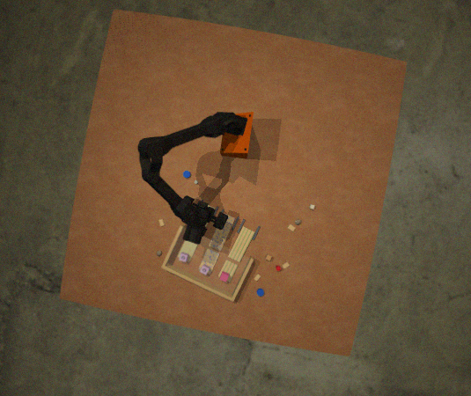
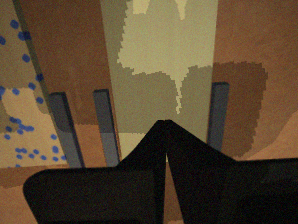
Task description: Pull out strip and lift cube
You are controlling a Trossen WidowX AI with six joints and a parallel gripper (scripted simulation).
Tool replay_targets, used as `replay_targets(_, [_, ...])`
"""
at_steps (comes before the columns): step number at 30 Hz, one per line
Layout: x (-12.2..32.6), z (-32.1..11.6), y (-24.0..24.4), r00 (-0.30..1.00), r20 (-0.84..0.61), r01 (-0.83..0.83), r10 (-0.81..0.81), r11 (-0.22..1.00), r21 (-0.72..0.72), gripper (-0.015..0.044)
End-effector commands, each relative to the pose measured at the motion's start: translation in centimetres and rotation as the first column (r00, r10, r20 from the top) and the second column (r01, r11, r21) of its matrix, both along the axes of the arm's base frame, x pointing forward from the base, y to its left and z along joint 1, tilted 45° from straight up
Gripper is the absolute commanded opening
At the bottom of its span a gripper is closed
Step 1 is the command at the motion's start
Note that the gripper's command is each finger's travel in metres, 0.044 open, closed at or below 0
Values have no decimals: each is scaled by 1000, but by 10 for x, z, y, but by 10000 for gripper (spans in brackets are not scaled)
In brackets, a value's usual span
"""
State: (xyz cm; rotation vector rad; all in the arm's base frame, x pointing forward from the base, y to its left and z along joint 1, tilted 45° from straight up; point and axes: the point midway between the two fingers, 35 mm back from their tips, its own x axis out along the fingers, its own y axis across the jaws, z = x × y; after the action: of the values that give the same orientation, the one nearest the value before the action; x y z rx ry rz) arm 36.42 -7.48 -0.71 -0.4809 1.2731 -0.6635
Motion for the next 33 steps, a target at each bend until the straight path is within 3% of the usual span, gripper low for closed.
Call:
replay_targets(1, [0, -1, 0, 1000, -3, -4, 4, 1000, 3, 0])
replay_targets(33, [-14, -6, -1, 1000, -4, -4, 4, 1000, 2, 0])
